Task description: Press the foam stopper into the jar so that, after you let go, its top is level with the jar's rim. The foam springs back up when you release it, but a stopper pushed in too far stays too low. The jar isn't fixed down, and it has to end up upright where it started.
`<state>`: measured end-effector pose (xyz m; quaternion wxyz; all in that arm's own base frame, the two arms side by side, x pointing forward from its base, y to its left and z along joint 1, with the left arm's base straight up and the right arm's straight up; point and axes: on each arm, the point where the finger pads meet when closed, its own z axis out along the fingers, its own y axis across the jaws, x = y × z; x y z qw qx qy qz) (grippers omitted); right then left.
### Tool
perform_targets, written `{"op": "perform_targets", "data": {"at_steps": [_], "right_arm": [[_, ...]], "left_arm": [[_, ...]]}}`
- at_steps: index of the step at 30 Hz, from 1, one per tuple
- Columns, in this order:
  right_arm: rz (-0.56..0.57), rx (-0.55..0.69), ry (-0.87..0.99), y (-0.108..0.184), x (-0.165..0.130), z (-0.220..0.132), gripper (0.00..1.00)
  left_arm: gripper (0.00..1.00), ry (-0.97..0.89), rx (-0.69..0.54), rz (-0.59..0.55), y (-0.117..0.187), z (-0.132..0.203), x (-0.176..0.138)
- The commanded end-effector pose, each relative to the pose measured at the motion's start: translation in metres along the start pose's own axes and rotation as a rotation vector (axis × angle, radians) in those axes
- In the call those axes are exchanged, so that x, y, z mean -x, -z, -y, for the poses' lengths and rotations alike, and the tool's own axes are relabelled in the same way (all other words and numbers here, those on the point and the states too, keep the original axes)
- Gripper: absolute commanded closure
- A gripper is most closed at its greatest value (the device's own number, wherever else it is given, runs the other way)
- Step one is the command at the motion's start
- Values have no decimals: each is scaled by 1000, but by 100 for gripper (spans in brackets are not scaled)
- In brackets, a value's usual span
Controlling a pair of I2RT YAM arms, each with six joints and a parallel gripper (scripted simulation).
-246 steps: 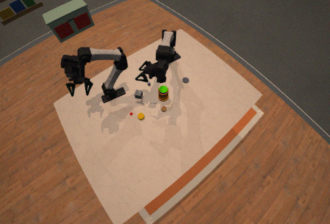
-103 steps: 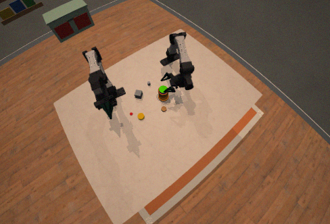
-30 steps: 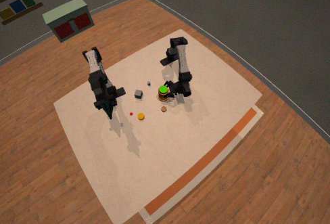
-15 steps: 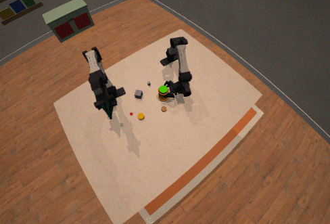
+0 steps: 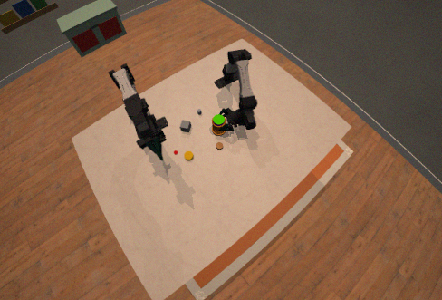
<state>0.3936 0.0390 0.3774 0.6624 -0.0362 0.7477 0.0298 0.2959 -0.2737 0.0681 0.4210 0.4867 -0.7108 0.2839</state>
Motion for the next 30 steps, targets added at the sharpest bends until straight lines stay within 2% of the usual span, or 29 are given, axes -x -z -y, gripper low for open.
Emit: {"op": "perform_targets", "data": {"at_steps": [1, 7, 10, 15, 24, 27, 30], "right_arm": [[-78, 48, -1, -9, -9, -20, 100], [-187, 140, 21, -19, -29, -58, 100], [-205, 142, 26, -20, -33, -62, 100], [-291, 228, 52, -23, -50, -97, 100], [-452, 347, 116, -18, -84, -153, 100], [-467, 346, 127, -17, -87, -156, 100], [-515, 384, 152, -13, -97, -174, 100]], "left_arm": [[36, -47, -32, -19, 13, 11, -14], [36, -47, -32, -19, 13, 11, -14], [36, -47, -32, -19, 13, 11, -14], [36, -47, -32, -19, 13, 11, -14], [36, -47, -32, -19, 13, 11, -14], [36, -47, -32, -19, 13, 11, -14], [36, -47, -32, -19, 13, 11, -14]]}}
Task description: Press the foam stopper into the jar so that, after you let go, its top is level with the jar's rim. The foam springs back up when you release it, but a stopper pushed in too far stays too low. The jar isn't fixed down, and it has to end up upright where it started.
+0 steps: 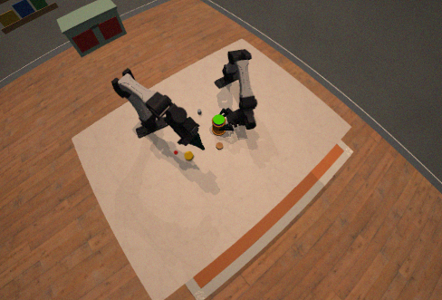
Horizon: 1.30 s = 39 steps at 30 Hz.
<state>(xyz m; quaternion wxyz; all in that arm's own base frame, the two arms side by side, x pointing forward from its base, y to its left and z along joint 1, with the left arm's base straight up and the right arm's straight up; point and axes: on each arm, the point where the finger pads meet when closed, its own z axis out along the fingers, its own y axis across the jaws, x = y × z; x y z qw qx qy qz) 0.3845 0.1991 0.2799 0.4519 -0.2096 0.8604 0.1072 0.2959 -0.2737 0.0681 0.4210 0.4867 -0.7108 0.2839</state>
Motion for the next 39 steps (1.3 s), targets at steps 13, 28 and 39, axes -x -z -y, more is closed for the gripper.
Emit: {"op": "perform_targets", "data": {"at_steps": [13, 28, 39], "right_arm": [[-245, 156, 124, -17, -38, -88, 100], [-520, 288, 320, -10, -101, -177, 100], [-684, 344, 462, 7, -144, -223, 100]], "left_arm": [[36, -47, -32, -19, 13, 11, -14], [36, -47, -32, -19, 13, 11, -14], [36, -47, -32, -19, 13, 11, -14]]}}
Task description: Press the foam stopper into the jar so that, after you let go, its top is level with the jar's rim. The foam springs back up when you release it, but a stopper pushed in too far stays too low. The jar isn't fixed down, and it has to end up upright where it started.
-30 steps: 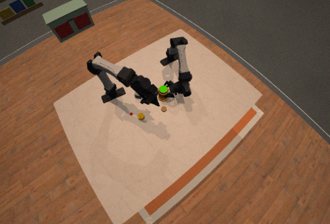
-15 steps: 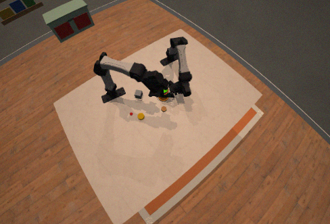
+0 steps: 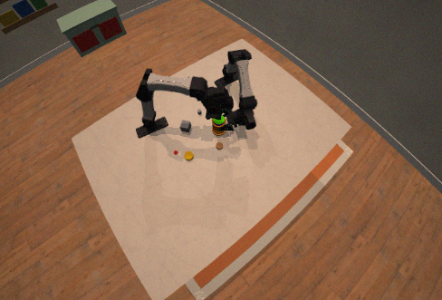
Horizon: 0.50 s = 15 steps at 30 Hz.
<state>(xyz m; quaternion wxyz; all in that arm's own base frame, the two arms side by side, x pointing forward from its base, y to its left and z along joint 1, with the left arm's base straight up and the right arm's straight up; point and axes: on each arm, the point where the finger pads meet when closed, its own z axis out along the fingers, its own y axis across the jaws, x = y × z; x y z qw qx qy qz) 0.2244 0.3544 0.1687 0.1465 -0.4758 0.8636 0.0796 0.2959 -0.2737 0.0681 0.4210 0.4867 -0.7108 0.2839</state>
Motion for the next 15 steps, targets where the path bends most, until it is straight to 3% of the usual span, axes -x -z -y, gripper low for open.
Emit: {"op": "perform_targets", "data": {"at_steps": [1, 9, 10, 15], "right_arm": [[-82, 19, 37, -1, -10, -21, 100], [-38, 25, 48, 4, 0, -25, 100], [-74, 34, 72, -13, -6, -35, 100], [-63, 27, 51, -4, -11, -23, 100]], "left_arm": [[36, -47, -32, -19, 13, 11, -14], [36, -47, -32, -19, 13, 11, -14], [36, -47, -32, -19, 13, 11, -14], [36, -47, -32, -19, 13, 11, -14]]}}
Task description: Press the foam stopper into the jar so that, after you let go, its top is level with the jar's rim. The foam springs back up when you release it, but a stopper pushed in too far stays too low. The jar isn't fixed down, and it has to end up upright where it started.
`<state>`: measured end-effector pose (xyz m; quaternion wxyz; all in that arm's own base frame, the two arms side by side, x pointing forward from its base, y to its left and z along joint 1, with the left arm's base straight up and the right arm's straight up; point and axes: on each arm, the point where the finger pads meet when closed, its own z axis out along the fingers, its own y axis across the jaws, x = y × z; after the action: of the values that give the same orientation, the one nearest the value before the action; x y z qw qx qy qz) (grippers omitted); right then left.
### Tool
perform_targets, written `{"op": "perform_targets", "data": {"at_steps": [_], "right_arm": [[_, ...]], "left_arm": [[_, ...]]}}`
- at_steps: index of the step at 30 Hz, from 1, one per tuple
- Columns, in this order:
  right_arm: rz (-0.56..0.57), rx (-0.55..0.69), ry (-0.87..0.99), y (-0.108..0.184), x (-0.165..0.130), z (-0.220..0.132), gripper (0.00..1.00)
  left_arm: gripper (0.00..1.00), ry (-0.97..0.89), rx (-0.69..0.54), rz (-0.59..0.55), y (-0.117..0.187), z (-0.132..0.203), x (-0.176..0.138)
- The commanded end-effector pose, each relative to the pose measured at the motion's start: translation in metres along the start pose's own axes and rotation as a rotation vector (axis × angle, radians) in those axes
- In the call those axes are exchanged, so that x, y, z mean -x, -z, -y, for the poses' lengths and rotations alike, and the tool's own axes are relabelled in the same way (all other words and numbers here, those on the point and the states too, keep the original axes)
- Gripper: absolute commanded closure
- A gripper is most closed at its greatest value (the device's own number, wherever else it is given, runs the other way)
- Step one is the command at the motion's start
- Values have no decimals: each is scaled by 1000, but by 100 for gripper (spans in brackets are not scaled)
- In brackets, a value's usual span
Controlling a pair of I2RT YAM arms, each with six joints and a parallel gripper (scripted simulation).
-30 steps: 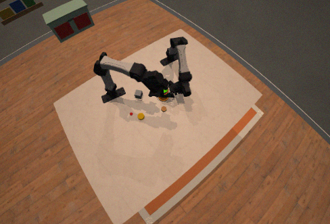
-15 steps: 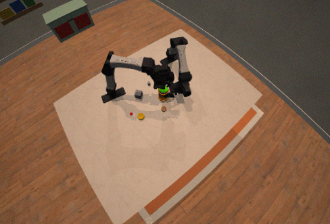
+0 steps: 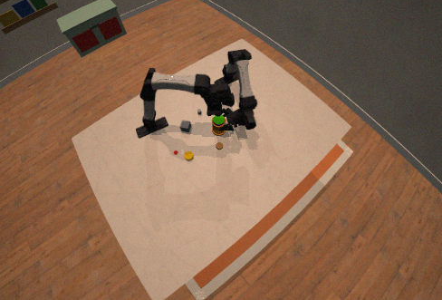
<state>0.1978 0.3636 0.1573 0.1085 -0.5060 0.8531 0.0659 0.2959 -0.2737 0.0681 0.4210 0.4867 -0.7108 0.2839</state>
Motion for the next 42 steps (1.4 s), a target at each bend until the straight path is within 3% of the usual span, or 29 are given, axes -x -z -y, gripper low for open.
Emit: {"op": "perform_targets", "data": {"at_steps": [1, 20, 42], "right_arm": [[14, 1, -4, 2, 1, 3, 100], [36, -10, 1, 13, 3, 4, 100], [23, -12, -3, -10, -5, 7, 100]], "left_arm": [[36, -47, -32, -19, 13, 11, -14], [36, -47, -32, -19, 13, 11, -14], [36, -47, -32, -19, 13, 11, -14]]}}
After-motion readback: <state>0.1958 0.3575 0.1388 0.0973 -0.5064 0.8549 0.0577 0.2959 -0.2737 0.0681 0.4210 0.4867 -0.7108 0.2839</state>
